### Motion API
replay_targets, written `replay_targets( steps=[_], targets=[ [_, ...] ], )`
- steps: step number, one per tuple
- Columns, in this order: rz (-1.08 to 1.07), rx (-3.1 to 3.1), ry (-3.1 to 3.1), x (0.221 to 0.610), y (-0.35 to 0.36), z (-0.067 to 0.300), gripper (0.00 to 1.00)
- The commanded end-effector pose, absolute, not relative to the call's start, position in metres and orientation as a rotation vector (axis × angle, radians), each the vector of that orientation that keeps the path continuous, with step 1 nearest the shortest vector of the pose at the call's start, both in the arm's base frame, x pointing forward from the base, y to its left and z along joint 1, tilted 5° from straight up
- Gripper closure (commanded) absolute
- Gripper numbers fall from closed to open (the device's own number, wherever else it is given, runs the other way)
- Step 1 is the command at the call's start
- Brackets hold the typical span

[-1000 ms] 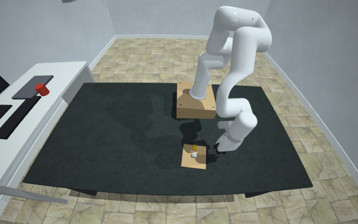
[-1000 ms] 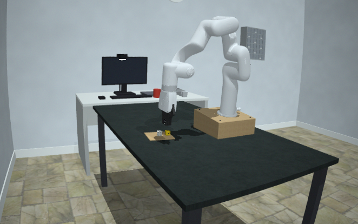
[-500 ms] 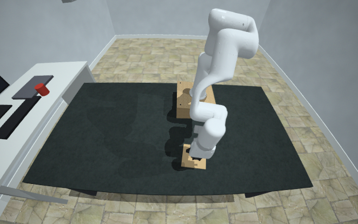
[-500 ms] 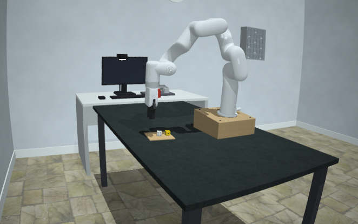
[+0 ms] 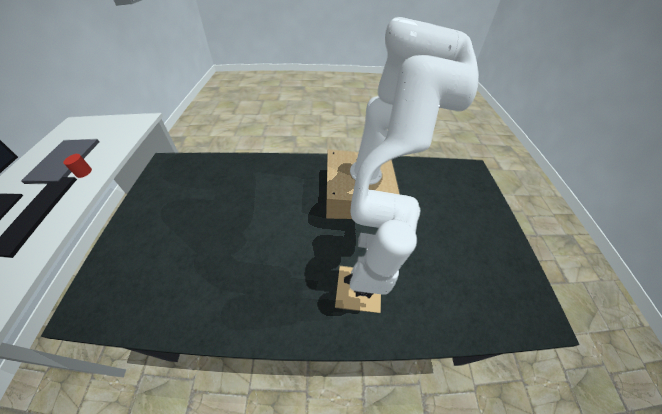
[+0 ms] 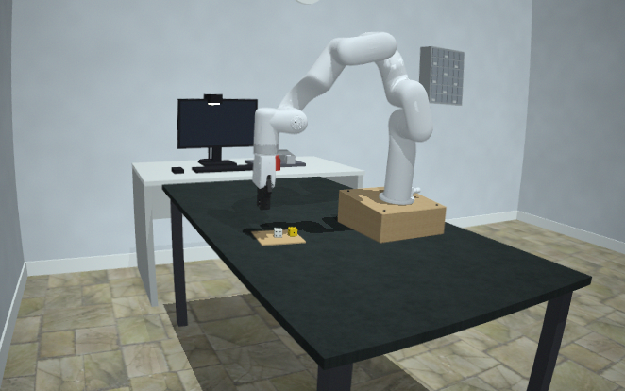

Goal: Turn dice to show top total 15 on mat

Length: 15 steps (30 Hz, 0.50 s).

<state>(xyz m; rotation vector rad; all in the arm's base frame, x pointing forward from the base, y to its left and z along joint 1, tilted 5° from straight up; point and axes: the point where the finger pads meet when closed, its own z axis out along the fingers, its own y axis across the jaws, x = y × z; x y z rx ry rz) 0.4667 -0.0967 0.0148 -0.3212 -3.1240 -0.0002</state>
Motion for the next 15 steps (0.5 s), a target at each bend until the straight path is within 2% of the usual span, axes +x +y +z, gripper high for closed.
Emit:
replay_targets(
  steps=[1, 5, 15],
  targets=[
    [0.000, -0.322, -3.127, 0.468, -0.096, 0.007, 0.79],
    [0.000, -0.322, -3.127, 0.468, -0.096, 0.000, 0.79],
    [0.000, -0.322, -3.128, 0.469, -0.092, -0.047, 0.79]
  ],
)
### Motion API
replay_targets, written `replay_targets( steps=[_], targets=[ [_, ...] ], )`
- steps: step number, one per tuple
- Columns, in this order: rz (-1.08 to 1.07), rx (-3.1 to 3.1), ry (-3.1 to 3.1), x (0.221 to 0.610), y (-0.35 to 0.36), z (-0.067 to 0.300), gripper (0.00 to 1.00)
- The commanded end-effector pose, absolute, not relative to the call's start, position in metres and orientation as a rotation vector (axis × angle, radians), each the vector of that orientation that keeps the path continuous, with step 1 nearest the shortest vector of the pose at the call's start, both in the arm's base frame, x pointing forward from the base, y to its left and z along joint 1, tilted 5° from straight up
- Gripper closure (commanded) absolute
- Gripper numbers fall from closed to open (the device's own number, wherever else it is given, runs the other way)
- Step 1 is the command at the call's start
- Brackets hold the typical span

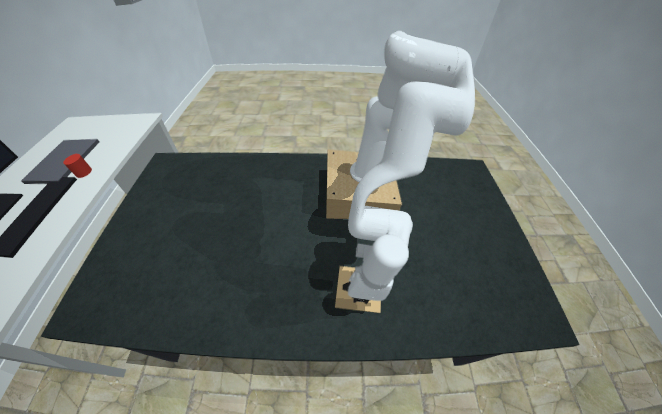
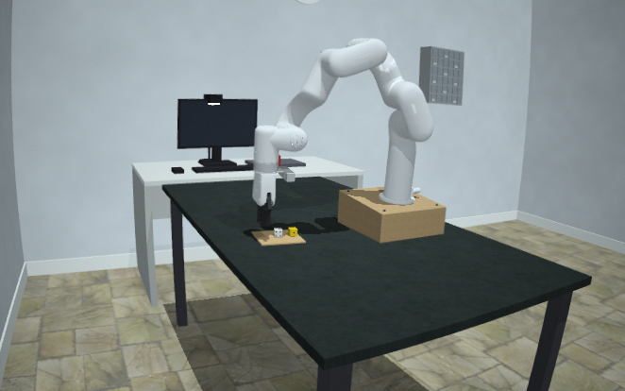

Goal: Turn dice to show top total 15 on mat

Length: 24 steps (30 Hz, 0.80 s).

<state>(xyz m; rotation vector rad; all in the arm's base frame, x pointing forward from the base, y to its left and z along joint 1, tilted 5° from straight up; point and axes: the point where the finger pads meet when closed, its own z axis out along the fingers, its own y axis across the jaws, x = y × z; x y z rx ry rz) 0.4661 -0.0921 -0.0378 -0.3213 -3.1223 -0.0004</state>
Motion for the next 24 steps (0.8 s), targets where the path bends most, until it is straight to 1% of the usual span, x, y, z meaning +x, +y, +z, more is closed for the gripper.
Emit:
replay_targets(
  steps=[1, 5, 11, 24],
  targets=[
    [0.000, -0.322, -3.128, 0.469, -0.091, -0.052, 0.79],
    [0.000, -0.322, -3.128, 0.469, -0.090, -0.065, 0.79],
    [0.000, -0.322, -3.128, 0.470, -0.090, -0.072, 0.79],
    [0.000, -0.322, -3.128, 0.470, -0.090, -0.074, 0.79]
  ],
)
